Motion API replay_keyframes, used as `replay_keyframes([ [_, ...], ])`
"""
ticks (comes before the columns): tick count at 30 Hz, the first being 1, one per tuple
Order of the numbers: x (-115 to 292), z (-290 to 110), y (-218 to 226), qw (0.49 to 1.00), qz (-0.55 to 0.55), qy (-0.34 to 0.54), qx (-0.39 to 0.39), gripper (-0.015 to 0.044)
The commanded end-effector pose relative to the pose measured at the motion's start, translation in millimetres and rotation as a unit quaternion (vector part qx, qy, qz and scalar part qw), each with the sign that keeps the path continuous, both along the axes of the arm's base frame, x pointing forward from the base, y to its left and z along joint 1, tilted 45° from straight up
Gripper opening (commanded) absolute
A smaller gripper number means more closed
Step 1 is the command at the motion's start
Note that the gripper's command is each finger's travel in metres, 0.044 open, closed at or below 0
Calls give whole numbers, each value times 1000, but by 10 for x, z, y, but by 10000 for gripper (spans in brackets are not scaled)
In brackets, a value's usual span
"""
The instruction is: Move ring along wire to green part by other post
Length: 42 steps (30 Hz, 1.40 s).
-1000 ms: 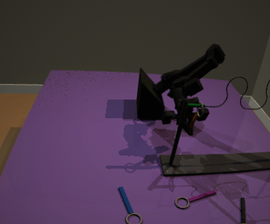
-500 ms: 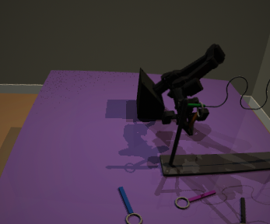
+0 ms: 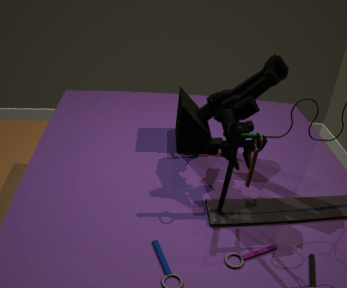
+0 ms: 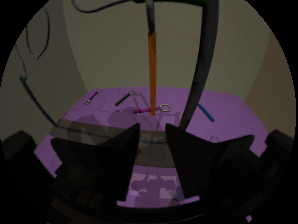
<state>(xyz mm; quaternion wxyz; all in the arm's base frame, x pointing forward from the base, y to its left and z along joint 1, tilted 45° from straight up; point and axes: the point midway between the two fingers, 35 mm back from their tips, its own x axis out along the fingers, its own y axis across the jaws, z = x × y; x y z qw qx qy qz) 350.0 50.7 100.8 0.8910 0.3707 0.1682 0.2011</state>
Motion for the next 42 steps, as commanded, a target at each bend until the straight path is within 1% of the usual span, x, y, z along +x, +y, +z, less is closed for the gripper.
replay_keyframes([
  [1,-130,27,-68,1000,1,-1,-1,160],
  [8,-306,41,-155,1000,-1,0,-1,160],
  [37,-306,41,-155,1000,-1,0,-1,160],
  [39,-343,54,-195,1000,-4,1,0,213],
  [42,-549,96,-322,1000,-3,2,-1,291],
])
